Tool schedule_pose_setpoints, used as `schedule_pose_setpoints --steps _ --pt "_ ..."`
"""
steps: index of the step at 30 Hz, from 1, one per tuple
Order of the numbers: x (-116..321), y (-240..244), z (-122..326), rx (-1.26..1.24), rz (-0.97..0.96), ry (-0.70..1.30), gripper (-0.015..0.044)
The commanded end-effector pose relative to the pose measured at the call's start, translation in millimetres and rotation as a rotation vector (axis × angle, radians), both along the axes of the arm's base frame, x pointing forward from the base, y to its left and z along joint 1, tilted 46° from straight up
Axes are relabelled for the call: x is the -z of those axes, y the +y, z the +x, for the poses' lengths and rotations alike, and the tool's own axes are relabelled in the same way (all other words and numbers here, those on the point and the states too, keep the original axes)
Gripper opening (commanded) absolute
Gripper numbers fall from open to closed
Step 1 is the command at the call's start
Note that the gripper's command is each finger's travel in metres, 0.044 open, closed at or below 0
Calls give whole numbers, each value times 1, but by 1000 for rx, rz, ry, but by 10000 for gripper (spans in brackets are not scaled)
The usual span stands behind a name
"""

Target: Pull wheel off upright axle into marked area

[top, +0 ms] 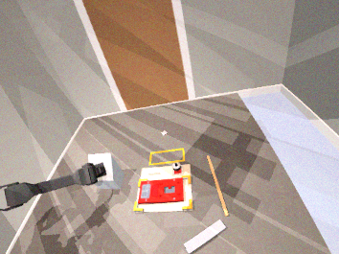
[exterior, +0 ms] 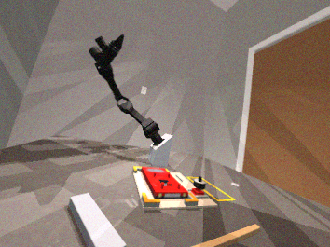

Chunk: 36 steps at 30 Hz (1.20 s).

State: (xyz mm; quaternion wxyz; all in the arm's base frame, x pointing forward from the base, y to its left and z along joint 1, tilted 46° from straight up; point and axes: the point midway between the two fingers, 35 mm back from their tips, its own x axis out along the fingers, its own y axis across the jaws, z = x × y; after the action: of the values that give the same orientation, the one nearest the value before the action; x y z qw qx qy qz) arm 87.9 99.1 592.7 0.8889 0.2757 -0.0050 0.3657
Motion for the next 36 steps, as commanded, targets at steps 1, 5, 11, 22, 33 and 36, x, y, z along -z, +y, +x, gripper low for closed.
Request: schedule_pose_setpoints --steps 1,5,11,22,33,36 --pt "11 -8 35 36 61 120 300" --pt "28 -16 77 84 130 266 300" --pt "53 -19 130 127 141 381 300" --pt "142 -37 237 351 290 799 300" --pt "250 -45 305 607 332 1131 300" --pt "281 -49 316 690 339 1209 300"
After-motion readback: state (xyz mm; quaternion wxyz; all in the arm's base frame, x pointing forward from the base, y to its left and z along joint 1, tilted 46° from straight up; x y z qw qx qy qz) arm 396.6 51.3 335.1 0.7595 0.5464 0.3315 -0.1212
